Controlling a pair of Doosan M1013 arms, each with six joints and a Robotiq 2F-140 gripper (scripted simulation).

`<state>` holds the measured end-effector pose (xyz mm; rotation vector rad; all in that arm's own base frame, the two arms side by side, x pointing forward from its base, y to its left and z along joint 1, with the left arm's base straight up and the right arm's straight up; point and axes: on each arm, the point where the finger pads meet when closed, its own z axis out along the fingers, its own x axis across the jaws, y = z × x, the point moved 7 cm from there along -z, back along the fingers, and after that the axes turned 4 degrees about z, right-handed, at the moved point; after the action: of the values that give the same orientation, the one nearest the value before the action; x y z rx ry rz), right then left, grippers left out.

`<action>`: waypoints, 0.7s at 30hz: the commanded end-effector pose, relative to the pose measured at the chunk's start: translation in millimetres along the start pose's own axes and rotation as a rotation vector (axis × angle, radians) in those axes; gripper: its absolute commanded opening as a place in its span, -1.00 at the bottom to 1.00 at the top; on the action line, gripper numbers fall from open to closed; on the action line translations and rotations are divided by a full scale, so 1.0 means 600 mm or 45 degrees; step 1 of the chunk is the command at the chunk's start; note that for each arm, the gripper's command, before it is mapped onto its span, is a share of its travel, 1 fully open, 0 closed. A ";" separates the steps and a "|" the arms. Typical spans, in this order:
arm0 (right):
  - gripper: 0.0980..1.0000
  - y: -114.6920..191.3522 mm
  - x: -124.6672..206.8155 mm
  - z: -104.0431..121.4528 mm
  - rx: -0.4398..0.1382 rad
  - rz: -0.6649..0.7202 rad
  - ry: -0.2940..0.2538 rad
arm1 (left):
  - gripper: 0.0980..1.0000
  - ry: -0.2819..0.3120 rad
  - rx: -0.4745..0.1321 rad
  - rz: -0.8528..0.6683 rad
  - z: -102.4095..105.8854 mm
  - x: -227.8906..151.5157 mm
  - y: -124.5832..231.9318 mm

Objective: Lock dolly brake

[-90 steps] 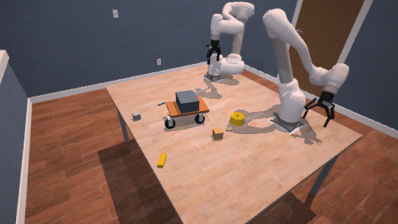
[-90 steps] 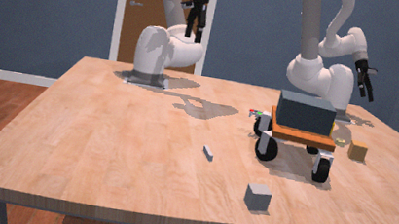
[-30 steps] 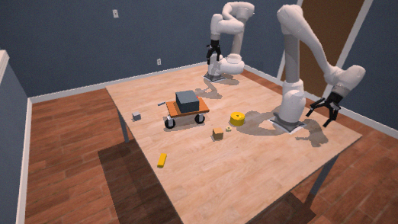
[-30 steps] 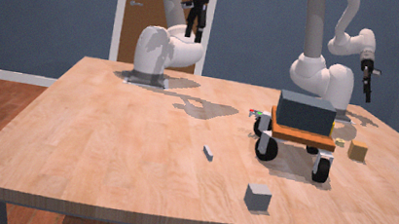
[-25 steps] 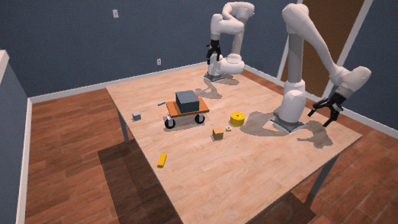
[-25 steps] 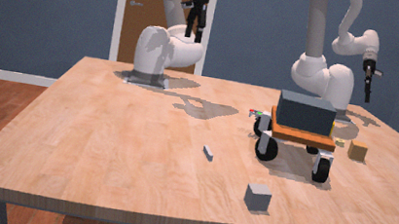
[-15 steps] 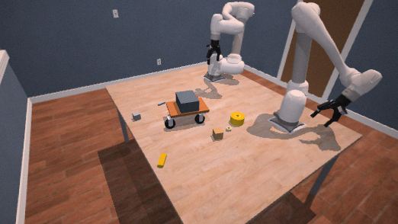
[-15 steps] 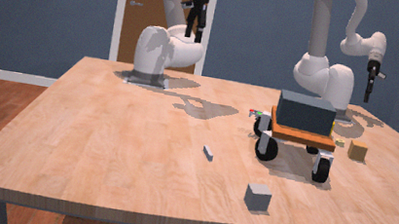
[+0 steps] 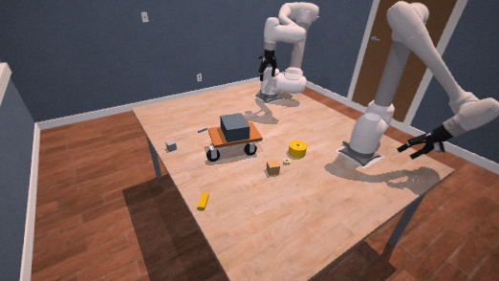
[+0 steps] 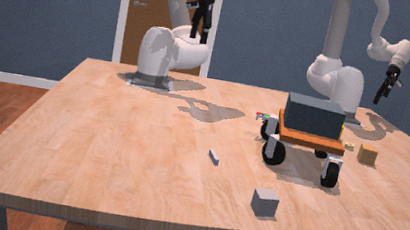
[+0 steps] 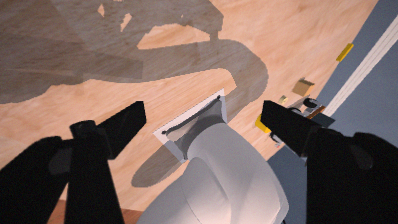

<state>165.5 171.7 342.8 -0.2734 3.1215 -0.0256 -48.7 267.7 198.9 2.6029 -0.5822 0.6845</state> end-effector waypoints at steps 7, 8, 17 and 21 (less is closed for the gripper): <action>1.00 0.000 0.000 -0.001 -0.001 0.000 0.000 | 1.00 -0.079 -0.197 -0.244 -0.015 -0.019 -0.051; 1.00 0.000 0.000 -0.001 -0.001 0.000 0.000 | 1.00 -0.090 -0.214 -0.267 -0.017 -0.021 -0.057; 1.00 0.000 0.000 -0.001 -0.001 0.000 0.000 | 1.00 -0.175 -0.320 -0.418 -0.023 -0.031 -0.095; 1.00 0.000 0.000 -0.001 -0.001 0.000 0.000 | 1.00 -0.225 -0.366 -0.491 -0.024 -0.035 -0.114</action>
<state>165.5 171.7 342.8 -0.2734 3.1215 -0.0256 -39.7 331.5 183.7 2.4295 -0.2268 0.2761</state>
